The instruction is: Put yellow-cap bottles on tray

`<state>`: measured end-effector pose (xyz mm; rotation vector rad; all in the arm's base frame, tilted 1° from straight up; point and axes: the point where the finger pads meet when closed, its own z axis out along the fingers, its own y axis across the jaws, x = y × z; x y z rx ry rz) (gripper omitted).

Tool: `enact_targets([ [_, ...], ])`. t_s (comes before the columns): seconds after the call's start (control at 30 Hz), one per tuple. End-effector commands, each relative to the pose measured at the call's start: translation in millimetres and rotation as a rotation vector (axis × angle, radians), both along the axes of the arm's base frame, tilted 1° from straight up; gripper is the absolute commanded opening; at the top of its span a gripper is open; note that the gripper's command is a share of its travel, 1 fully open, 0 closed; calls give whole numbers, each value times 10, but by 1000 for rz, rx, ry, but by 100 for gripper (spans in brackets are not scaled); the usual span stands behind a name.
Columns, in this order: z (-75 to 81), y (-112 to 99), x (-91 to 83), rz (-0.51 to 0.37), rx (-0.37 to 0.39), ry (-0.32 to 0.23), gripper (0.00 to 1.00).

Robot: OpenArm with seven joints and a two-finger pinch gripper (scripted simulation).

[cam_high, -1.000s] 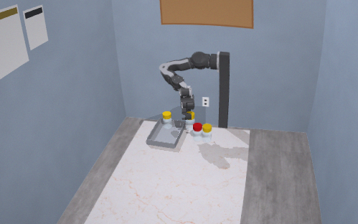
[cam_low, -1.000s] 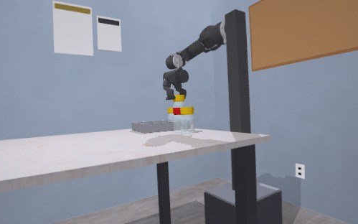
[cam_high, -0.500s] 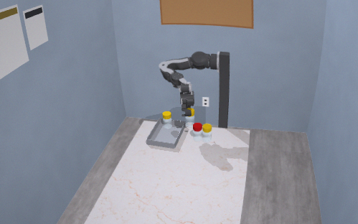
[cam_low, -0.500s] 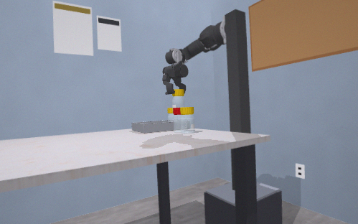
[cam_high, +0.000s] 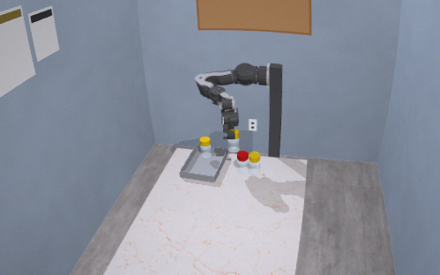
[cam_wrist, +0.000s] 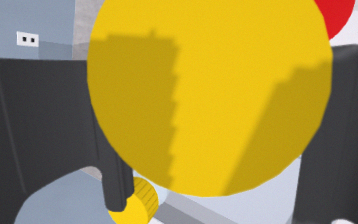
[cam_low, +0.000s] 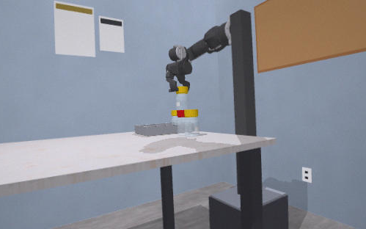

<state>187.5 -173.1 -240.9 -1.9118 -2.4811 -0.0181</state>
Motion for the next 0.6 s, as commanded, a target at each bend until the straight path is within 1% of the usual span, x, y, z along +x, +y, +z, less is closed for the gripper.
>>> enact_targets([
  [0.0,53,-2,-11,-5,0,8,0],
  [0.1,123,-4,-14,-6,0,9,0],
  [0.33,123,-4,-14,-6,0,9,0],
  [0.57,119,-231,15,-5,0,8,0],
])
